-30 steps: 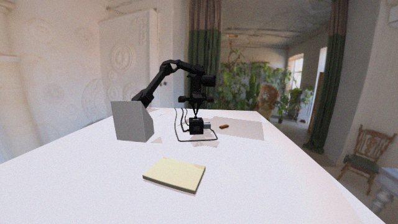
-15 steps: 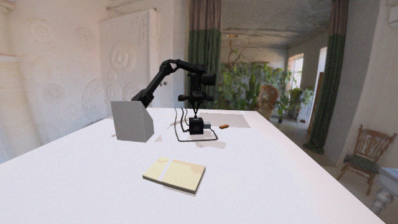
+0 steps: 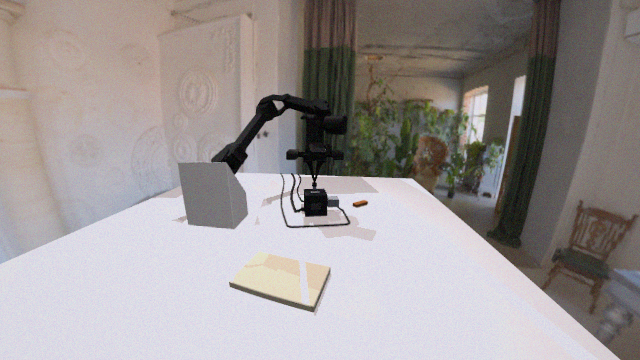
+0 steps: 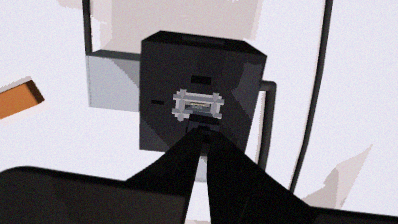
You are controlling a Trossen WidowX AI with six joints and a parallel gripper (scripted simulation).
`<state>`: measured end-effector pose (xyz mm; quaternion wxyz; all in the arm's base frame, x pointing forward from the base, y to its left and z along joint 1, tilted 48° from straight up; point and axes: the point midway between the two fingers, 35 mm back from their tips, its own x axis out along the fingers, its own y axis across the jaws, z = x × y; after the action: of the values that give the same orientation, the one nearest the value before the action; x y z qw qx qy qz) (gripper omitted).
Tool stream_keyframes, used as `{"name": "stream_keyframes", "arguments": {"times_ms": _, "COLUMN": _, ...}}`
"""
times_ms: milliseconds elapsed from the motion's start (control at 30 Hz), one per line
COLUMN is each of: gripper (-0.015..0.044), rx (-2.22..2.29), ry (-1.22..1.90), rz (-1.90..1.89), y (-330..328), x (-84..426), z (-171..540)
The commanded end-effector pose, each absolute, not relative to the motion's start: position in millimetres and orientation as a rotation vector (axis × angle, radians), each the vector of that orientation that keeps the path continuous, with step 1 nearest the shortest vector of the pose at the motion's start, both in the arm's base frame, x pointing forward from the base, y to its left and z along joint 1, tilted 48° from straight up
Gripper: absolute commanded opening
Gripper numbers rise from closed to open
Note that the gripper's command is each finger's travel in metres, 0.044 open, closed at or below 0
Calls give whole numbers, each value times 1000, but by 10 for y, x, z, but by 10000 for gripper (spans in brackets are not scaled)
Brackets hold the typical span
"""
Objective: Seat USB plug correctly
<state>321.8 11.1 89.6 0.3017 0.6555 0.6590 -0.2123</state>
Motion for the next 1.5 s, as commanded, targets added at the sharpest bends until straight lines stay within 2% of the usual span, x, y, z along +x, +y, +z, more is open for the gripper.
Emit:
{"name": "stream_keyframes", "arguments": {"times_ms": 0, "gripper": 0, "rx": 1736, "ry": 1742, "rz": -565, "y": 71, "x": 3221, "z": 914}}
{"name": "stream_keyframes", "arguments": {"times_ms": 633, "gripper": 0, "rx": 1727, "ry": 1745, "rz": -550, "y": 14, "x": 3215, "z": 974}}
{"name": "stream_keyframes", "arguments": {"times_ms": 1467, "gripper": 0, "rx": 1278, "ry": 1679, "rz": 14, "y": 27, "x": 3214, "z": 971}}
